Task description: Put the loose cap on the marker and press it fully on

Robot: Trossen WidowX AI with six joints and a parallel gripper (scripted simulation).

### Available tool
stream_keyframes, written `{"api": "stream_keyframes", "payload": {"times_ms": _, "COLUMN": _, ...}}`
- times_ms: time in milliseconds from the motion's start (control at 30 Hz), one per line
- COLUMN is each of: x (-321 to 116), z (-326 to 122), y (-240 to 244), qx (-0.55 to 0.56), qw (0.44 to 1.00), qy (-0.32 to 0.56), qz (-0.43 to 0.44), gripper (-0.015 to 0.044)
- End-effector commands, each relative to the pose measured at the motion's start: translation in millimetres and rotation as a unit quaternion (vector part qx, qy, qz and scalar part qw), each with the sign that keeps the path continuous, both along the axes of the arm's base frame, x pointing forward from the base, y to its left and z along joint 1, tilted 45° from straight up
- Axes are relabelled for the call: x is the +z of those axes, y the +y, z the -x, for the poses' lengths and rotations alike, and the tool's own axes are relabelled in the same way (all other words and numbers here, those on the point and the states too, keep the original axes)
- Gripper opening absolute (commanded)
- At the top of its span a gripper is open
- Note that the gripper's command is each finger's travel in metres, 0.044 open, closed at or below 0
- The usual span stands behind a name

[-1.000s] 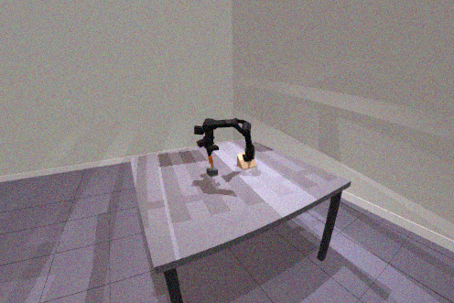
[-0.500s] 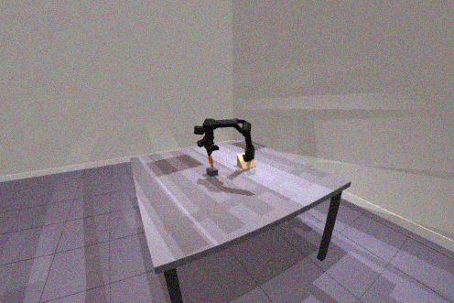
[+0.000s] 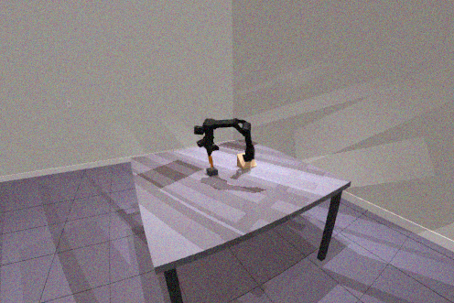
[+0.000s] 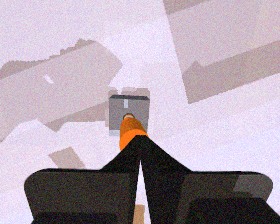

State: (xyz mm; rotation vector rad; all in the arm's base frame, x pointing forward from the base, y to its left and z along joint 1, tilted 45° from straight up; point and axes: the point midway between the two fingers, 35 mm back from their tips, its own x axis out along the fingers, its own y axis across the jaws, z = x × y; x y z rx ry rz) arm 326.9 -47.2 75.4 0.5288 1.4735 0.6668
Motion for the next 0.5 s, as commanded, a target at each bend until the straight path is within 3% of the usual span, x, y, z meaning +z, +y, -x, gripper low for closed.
{"api": "stream_keyframes", "payload": {"times_ms": 0, "x": -5.2, "z": 3.5, "y": 11.5, "qx": 0.011, "qw": 1.0, "qy": 0.013, "qz": -0.006, "gripper": 0.0}}
{"api": "stream_keyframes", "payload": {"times_ms": 467, "x": -3.9, "z": 4.8, "y": 11.6, "qx": 0.011, "qw": 1.0, "qy": 0.013, "qz": -0.006, "gripper": 0.0}}
